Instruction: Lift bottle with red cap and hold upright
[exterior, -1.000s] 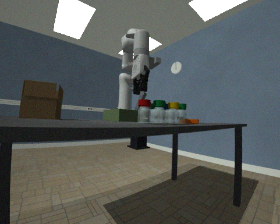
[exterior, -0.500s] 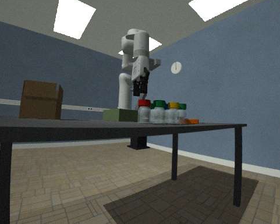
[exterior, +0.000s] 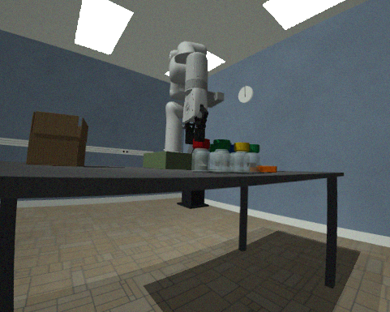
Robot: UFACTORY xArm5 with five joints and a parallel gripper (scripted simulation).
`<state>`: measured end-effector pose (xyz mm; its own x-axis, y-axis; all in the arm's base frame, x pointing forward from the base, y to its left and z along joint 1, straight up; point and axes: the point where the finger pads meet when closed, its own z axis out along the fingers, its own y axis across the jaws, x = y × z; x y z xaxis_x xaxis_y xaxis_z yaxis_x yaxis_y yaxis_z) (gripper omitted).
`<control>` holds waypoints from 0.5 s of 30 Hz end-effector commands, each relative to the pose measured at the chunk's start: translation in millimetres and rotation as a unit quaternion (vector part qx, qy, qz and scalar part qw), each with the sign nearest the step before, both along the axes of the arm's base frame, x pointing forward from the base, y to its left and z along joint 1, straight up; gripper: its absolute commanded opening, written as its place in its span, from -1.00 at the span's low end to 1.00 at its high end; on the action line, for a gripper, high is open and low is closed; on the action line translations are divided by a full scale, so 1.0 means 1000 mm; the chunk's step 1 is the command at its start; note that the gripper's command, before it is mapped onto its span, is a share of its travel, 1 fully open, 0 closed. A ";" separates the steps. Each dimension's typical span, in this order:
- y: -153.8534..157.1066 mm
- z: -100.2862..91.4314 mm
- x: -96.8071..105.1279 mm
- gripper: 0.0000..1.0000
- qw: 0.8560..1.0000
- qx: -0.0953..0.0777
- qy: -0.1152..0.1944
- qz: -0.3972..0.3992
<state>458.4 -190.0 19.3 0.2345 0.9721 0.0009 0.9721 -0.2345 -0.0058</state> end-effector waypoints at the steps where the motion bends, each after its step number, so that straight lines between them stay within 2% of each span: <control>1: -0.001 -0.012 0.002 0.58 1.000 -0.001 -0.002 0.000; 4: -0.001 -0.023 0.002 0.58 1.000 -0.001 -0.002 0.000; 15: -0.001 -0.042 0.002 0.58 1.000 -0.002 -0.002 0.000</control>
